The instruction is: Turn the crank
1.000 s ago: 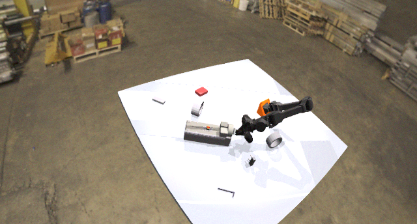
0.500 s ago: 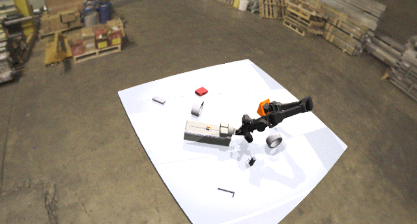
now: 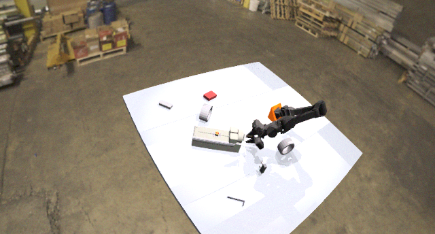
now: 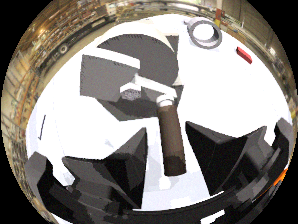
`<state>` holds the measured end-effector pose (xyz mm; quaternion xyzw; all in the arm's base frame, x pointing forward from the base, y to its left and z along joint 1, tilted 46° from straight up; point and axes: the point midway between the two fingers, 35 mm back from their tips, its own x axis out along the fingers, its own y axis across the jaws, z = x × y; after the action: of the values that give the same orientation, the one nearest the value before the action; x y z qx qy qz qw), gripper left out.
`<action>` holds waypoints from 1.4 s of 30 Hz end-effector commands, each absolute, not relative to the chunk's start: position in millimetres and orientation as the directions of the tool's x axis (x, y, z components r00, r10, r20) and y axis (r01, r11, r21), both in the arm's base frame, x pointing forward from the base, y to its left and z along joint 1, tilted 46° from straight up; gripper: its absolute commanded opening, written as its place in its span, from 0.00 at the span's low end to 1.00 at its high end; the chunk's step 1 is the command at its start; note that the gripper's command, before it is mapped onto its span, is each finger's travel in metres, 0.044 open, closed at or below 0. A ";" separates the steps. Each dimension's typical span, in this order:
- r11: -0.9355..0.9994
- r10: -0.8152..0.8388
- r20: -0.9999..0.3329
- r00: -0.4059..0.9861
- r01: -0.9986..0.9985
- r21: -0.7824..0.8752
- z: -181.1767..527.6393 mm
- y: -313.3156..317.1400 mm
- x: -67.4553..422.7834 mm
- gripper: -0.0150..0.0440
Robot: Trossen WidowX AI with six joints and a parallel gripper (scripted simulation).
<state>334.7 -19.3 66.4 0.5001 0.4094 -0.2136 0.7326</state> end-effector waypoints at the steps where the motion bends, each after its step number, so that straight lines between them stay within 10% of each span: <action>1: 0.409 0.096 -0.813 0.574 0.722 0.558 66.6 -19.3 334.8 0.74; 7: 0.409 0.096 -0.813 0.574 0.722 0.558 66.6 -19.3 334.8 1.00; 42: 0.432 0.096 -0.810 0.578 0.709 0.557 166.7 -133.1 320.6 1.00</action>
<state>317.7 -128.4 167.5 0.4960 0.4061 -0.2166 0.7363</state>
